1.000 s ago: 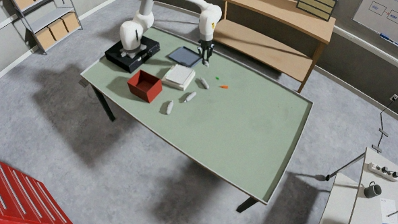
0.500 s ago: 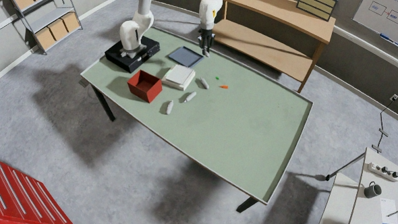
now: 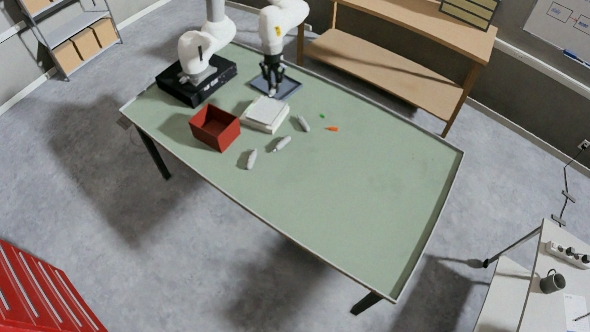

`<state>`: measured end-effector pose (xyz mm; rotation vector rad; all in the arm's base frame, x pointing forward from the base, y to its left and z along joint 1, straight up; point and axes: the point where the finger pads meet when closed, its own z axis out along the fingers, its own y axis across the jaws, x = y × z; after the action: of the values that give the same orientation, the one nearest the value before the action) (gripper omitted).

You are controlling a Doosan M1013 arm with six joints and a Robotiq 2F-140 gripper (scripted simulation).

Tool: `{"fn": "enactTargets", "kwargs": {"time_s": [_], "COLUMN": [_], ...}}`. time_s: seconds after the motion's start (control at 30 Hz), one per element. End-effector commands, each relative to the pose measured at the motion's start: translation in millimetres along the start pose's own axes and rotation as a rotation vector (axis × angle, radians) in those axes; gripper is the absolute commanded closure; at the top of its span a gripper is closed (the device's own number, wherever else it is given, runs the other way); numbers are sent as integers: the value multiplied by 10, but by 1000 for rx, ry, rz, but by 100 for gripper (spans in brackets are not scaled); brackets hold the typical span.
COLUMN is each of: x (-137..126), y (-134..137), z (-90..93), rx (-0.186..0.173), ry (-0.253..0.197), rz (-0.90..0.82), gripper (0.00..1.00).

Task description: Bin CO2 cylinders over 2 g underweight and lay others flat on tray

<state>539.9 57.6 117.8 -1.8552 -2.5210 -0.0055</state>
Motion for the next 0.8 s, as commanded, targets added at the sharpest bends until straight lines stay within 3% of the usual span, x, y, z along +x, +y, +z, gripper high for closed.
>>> {"fn": "enactTargets", "kwargs": {"time_s": [0.0,0.27,0.5,0.57,0.77], "x": [-311,-315,-319,-319,-323], "y": [-247,-247,-246,-246,-244], "z": [-32,83,338,338,599], "rx": [-8,-8,-8,-8,-8], "ry": [-16,-16,-16,-16,-16], "rz": [106,106,106,106,106], "gripper": [90,90,90,90,90]}}
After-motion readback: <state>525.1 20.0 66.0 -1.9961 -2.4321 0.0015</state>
